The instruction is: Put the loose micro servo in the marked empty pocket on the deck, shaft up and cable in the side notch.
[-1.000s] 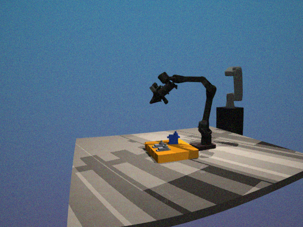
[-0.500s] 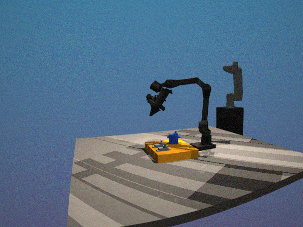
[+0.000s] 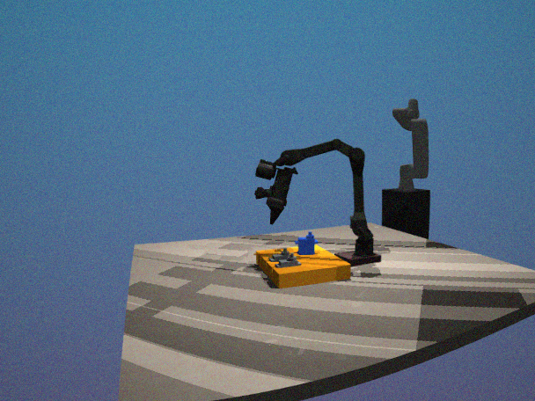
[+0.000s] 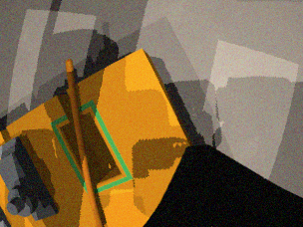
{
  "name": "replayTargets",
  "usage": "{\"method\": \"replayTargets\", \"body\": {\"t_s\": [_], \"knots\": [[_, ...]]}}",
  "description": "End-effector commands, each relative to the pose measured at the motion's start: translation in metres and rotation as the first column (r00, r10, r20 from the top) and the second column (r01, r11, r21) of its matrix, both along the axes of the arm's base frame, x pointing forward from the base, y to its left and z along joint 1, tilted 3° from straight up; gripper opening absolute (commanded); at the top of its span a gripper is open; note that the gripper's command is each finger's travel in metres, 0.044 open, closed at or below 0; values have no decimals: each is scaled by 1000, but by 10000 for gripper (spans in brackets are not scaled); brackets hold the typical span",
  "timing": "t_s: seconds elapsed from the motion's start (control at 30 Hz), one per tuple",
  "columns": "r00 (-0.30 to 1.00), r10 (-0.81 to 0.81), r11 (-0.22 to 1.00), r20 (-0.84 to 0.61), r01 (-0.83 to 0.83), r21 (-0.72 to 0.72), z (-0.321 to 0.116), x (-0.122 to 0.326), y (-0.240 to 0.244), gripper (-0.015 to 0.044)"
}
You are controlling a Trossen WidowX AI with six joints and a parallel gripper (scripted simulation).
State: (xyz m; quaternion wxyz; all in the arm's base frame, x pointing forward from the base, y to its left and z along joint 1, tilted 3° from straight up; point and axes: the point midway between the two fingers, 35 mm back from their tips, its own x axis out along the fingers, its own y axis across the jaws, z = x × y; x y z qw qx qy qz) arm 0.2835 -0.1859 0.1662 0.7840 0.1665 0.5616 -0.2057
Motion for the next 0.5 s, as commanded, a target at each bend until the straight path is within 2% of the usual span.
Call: {"method": "replayTargets", "body": {"t_s": [0.0,0.33,0.47], "knots": [[993,84,996,-87,-84,10,-17,-2,12,0],[901,327,945,-286,-321,68,-50,-10,44,0],[891,343,939,-298,-336,74,-51,-10,46,0]]}}
